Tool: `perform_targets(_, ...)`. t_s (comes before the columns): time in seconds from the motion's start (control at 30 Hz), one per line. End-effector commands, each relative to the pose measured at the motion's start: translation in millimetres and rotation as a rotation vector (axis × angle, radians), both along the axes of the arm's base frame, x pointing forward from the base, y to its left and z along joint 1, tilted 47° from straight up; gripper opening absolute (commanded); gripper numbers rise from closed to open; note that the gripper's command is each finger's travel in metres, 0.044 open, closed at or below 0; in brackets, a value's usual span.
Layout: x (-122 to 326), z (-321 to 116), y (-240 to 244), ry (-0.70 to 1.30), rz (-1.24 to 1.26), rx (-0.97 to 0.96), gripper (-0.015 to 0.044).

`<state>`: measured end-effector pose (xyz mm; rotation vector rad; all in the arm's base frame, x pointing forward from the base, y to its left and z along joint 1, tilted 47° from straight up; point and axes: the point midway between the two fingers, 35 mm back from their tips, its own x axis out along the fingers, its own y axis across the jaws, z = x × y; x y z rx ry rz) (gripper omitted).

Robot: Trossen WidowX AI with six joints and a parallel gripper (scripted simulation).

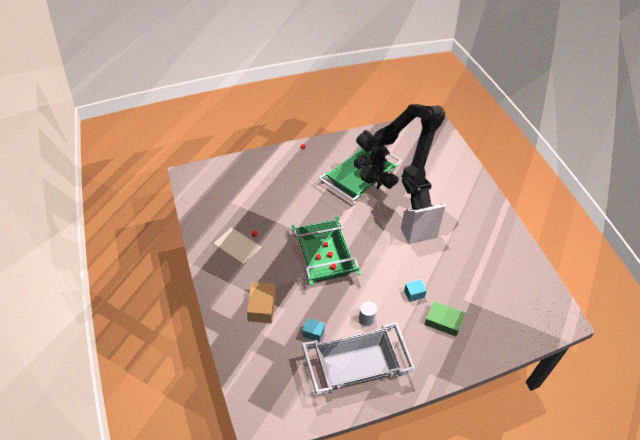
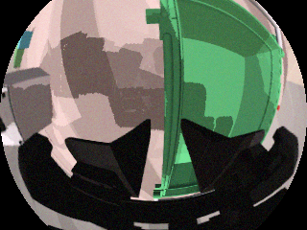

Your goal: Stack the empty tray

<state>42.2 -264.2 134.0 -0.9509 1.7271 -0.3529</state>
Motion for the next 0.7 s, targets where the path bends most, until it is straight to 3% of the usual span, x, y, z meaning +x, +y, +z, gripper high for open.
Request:
perform_targets(0.0,-0.2,-2.1,1.1,0.006,0.006,0.009,0.0140)
perform_targets(0.67,0.6,-0.4,2.6,0.005,0.006,0.009,0.0007)
